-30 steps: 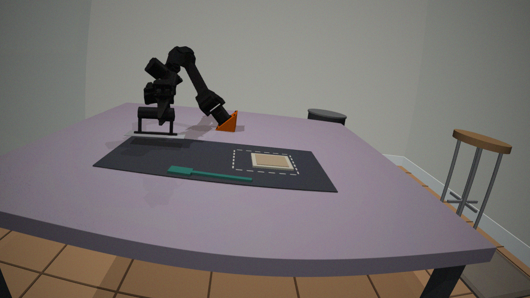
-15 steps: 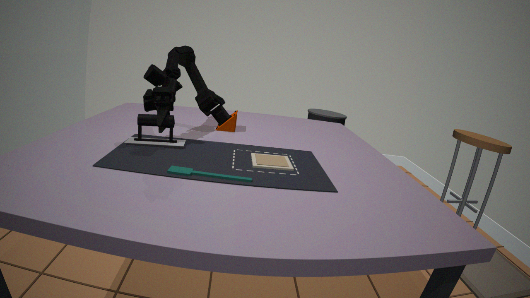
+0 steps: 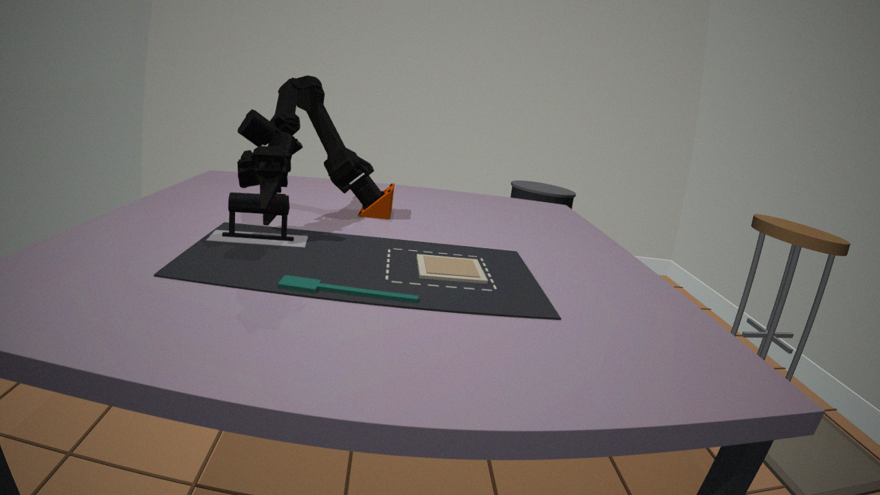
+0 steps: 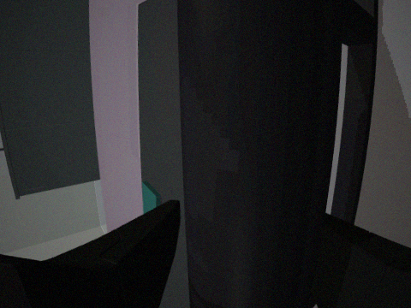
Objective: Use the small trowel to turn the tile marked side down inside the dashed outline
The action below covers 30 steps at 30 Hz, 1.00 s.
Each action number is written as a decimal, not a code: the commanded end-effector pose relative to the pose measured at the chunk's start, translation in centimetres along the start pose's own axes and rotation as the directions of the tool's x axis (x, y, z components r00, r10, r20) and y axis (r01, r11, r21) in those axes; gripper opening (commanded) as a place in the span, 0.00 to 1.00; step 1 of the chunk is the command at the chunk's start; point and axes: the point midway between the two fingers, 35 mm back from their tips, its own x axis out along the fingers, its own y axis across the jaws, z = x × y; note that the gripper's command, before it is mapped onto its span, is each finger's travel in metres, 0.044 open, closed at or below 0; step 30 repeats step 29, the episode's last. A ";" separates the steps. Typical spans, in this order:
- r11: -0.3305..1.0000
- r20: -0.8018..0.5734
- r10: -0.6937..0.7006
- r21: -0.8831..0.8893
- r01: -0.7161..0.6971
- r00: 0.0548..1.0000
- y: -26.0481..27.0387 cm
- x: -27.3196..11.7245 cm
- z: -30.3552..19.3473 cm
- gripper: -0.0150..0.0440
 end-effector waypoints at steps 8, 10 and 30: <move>1.000 -0.002 0.003 -0.004 -0.003 1.000 0.0 0.0 0.0 0.76; 1.000 -0.002 0.002 -0.004 -0.002 1.000 0.0 -0.2 0.0 0.76; 1.000 -0.003 -0.002 0.000 0.002 1.000 0.0 -6.0 0.0 0.76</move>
